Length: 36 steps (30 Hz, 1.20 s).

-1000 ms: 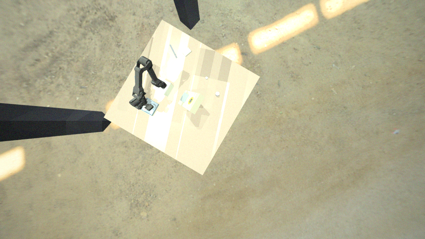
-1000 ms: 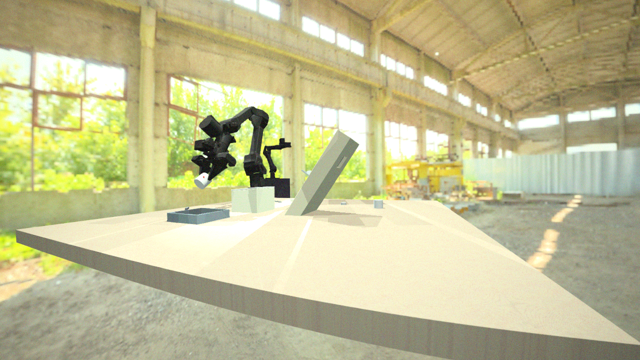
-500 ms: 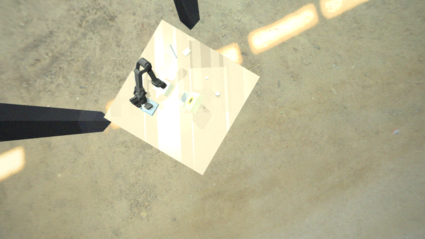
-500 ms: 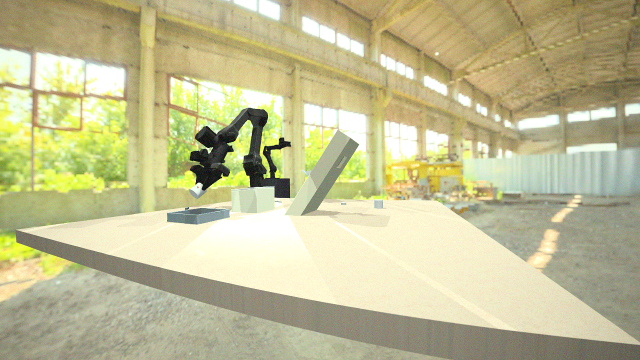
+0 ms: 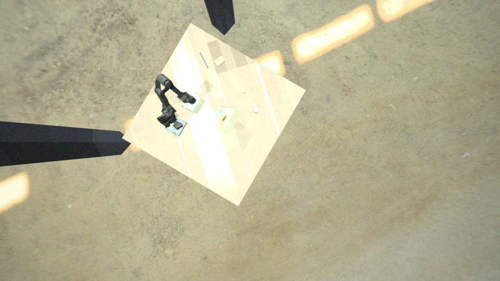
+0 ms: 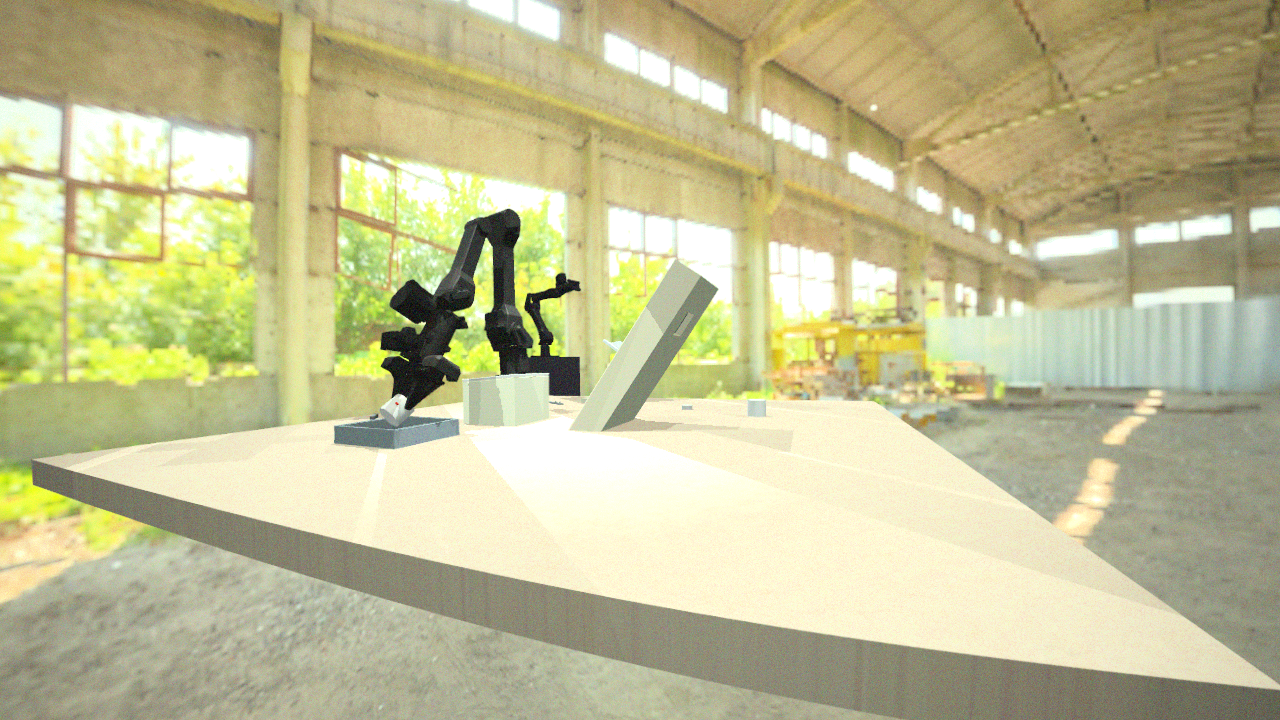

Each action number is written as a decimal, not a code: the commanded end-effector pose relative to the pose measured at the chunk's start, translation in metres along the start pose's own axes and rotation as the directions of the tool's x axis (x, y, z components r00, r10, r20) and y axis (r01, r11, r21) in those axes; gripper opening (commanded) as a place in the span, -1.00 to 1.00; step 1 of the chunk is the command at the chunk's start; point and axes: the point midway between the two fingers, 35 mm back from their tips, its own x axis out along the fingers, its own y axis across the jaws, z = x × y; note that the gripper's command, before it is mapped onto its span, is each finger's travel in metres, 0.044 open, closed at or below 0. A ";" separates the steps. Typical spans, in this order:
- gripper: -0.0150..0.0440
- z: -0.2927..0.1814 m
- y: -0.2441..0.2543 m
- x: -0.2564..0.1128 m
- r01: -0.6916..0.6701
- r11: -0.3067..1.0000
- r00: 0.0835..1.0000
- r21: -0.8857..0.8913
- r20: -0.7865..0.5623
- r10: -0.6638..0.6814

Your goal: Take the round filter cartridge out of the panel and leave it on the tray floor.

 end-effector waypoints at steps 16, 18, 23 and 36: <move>0.67 -0.006 0.000 0.005 0.000 1.000 1.000 -0.001 -0.006 0.000; 0.84 -0.006 0.000 0.005 0.000 1.000 1.000 -0.001 -0.006 0.000; 1.00 -0.006 0.000 0.005 0.000 1.000 1.000 -0.001 -0.006 0.000; 1.00 0.030 0.000 -0.056 -0.001 1.000 1.000 0.000 -0.006 0.001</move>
